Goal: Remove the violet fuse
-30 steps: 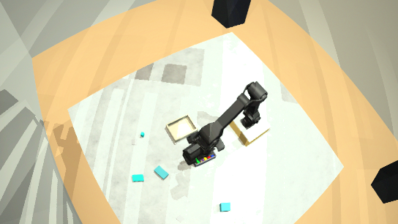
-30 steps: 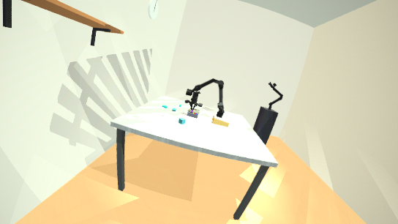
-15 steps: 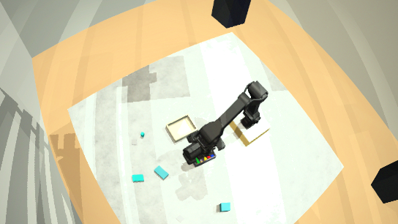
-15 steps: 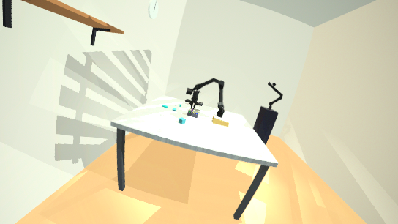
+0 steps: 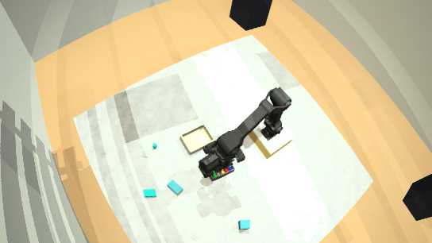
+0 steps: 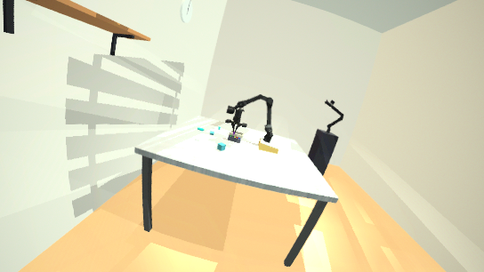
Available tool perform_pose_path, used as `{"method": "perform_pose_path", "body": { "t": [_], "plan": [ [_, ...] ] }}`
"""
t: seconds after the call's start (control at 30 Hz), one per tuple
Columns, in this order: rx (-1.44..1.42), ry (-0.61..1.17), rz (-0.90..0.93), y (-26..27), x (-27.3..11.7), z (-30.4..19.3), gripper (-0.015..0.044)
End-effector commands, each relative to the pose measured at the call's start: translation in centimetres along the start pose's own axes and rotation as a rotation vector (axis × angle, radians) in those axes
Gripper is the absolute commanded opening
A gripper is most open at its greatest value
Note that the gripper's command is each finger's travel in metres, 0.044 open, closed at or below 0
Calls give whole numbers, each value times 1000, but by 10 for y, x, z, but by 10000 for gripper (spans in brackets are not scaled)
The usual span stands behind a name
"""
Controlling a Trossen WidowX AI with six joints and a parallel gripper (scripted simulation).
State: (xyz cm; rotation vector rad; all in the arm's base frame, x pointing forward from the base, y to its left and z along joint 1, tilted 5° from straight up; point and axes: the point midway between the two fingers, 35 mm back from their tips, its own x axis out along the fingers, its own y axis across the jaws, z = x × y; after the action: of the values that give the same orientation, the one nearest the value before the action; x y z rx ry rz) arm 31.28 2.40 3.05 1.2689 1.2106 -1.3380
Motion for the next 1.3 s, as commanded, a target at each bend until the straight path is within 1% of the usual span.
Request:
{"method": "perform_pose_path", "body": {
  "t": [0.0,0.17,0.47,0.87,1.27],
  "plan": [
    [3,1,17,2,-11,0,0],
    [3,1,17,2,-18,0,0],
    [3,1,17,3,-18,4,0],
    [3,-6,22,17,-20,71,0],
    [4,-14,21,16,-21,142,0]
  ]
}}
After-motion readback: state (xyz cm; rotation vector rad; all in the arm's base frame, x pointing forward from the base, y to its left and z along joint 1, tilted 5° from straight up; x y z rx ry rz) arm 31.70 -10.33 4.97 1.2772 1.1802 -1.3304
